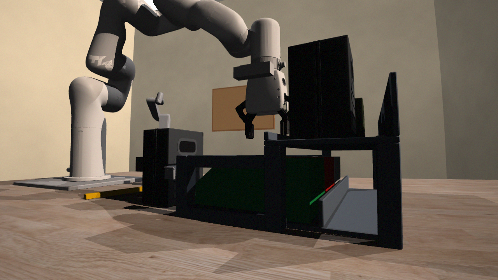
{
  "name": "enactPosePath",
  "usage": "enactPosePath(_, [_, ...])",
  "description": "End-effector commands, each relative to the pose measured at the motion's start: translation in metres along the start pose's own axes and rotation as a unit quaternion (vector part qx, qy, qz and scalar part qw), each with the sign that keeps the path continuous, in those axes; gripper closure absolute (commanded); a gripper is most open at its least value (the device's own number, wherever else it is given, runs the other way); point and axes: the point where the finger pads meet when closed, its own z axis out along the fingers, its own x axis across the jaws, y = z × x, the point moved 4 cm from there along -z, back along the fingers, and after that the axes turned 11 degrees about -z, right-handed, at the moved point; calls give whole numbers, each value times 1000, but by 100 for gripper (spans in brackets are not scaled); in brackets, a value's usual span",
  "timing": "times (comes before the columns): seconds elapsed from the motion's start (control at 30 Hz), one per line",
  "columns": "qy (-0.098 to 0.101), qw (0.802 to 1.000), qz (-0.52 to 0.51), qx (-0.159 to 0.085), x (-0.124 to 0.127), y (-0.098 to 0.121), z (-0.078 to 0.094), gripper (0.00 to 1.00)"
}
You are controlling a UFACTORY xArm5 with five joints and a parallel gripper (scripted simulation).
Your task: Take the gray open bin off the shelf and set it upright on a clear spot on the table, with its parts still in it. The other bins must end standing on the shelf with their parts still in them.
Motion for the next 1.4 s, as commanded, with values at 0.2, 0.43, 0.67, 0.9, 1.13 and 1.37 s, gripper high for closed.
enactPosePath(0.2, [-2, 1000, 0, 0, -1, 0, -2, 0])
enactPosePath(0.43, [-2, 1000, 0, 0, -1, 0, -2, 0])
enactPosePath(0.67, [-2, 1000, 0, 7, -1, 0, 7, 0])
enactPosePath(0.9, [-2, 1000, 0, 7, -1, 0, 20, 0])
enactPosePath(1.13, [-2, 1000, 0, 7, -1, 0, 31, 0])
enactPosePath(1.37, [-2, 1000, 0, 7, -1, 0, 42, 0])
